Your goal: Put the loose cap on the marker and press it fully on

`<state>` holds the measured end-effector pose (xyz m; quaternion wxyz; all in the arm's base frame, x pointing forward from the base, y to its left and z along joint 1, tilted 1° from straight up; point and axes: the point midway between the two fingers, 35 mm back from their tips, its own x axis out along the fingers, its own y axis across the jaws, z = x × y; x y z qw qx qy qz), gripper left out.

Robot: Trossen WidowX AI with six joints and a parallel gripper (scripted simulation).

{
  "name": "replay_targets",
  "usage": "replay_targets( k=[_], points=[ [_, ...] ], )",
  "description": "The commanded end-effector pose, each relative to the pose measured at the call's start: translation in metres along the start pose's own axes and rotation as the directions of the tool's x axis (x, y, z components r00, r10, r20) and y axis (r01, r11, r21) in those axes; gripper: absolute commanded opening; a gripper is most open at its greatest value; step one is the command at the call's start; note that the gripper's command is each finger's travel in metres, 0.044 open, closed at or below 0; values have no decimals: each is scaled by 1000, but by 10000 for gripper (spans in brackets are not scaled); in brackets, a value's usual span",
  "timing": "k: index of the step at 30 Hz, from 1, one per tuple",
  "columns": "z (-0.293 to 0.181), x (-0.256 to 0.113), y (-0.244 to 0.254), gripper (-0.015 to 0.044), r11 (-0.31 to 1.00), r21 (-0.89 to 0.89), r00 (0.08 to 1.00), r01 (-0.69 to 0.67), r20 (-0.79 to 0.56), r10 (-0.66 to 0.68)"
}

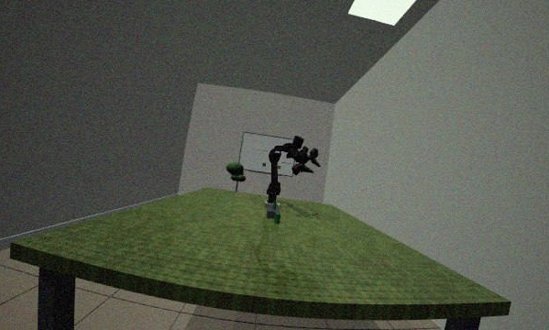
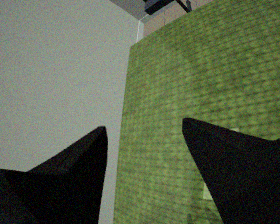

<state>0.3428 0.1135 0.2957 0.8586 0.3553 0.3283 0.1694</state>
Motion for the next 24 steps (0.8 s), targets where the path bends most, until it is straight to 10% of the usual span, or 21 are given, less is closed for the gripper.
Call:
replay_targets(
  k=[1, 14, 24],
  points=[
    [12, 19, -56, 237, 940, 235, 969, 248, -67, -238],
    [1, -4, -234, 237, 81, 609, 460, 789, -497, -736],
    [-16, 12, -259, 237, 68, 609, 451, 791, -503, -737]
  ],
)
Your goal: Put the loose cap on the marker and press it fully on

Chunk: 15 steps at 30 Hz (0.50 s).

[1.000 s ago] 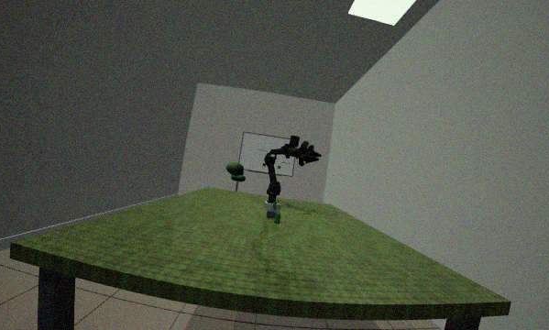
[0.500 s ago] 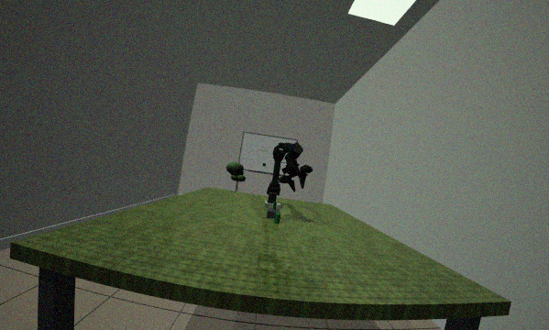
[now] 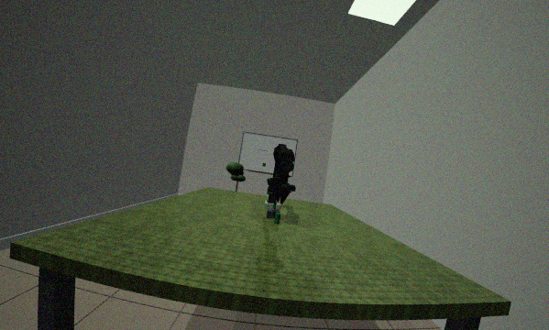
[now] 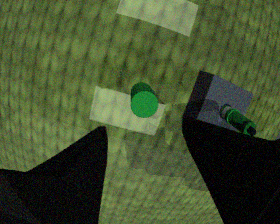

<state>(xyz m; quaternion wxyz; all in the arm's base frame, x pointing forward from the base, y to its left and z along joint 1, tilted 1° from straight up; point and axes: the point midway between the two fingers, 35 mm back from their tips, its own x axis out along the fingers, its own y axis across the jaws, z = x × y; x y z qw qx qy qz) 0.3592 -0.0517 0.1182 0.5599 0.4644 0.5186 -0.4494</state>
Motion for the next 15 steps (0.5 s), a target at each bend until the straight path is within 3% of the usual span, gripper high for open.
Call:
replay_targets(
  k=[1, 15],
  points=[
    [-2, 25, -5, 237, 999, 7, 999, 32, -6, -32],
    [-3, 44, -4, 237, 999, 7, 999, 32, -6, -32]
  ],
)
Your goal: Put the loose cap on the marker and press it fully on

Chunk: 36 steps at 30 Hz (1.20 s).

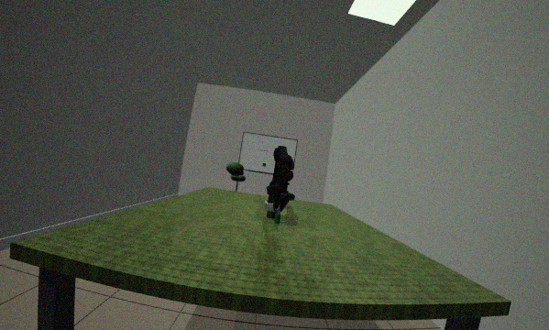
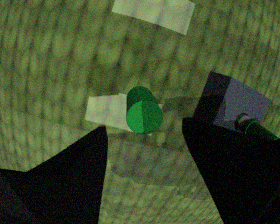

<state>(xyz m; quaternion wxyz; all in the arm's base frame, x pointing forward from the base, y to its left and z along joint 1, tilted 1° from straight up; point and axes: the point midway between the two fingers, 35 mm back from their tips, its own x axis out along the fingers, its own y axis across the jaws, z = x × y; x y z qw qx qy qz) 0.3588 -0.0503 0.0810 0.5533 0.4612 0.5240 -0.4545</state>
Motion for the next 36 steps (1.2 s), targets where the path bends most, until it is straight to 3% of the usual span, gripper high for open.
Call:
replay_targets(
  k=[1, 34, 36],
  points=[
    [0, 8, -2, 237, 1000, 4, 1000, 12, 0, -12],
    [-1, 55, -3, 237, 1000, 4, 1000, 12, 0, -12],
    [-1, 55, -2, 185, 1000, 4, 1000, 12, 0, -12]
  ],
)
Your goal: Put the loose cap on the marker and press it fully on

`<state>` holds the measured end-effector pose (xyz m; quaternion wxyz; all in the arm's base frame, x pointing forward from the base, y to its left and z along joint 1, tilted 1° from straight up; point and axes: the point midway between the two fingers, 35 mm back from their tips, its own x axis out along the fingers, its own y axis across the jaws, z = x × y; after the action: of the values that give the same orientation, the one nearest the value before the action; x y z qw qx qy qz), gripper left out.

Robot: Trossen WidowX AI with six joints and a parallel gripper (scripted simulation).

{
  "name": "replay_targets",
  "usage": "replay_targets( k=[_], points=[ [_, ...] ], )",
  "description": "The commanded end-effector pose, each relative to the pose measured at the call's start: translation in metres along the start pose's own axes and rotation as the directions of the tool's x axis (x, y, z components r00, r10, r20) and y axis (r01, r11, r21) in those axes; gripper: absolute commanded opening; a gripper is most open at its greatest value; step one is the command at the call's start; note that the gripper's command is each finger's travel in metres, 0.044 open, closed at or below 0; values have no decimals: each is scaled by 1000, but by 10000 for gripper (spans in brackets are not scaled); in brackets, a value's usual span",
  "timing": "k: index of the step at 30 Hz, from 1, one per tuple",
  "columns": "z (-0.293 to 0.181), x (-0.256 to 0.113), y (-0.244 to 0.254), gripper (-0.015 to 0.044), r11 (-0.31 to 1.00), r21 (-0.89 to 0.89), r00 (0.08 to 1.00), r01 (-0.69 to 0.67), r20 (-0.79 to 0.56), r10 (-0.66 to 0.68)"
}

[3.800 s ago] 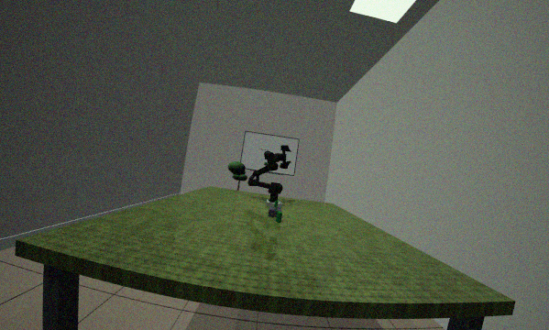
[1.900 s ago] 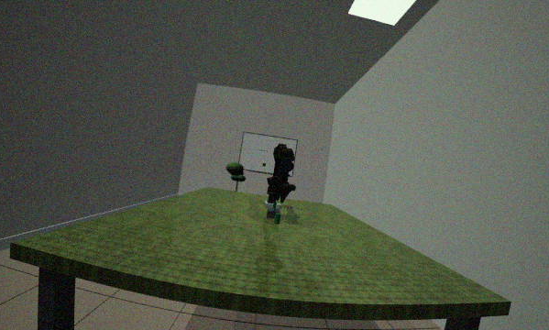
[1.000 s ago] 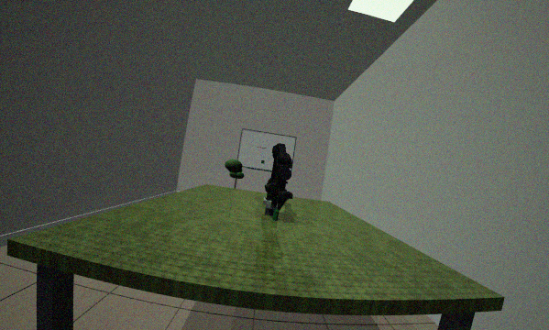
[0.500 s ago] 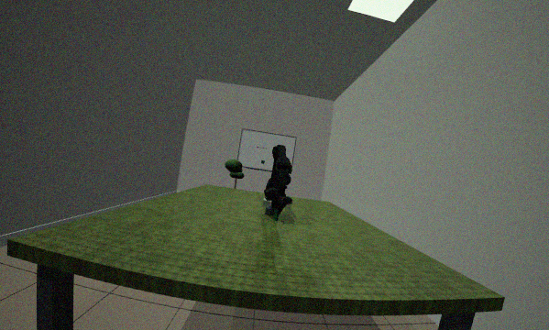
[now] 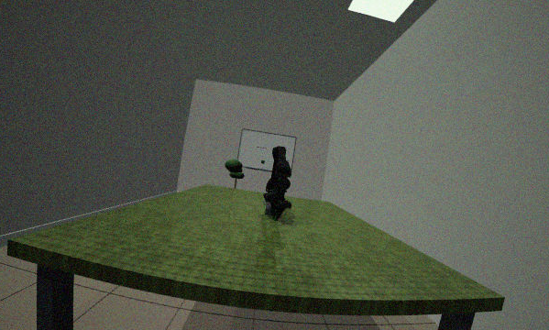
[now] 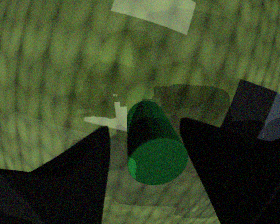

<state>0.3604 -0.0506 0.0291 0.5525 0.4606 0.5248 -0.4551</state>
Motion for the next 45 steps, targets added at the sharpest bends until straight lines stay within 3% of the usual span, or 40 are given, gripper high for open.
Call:
replay_targets(
  k=[1, 12, 16, 45],
  points=[
    [0, 3, -2, 159, 1000, 4, 1000, 10, 0, -10],
    [0, 3, -1, 85, 1000, 4, 1000, 9, 0, -9],
    [0, -4, 0, 0, 1000, 4, 1000, 9, 0, -9],
    [-4, -74, -21, 0, 1000, 4, 1000, 11, 0, -11]
  ],
)
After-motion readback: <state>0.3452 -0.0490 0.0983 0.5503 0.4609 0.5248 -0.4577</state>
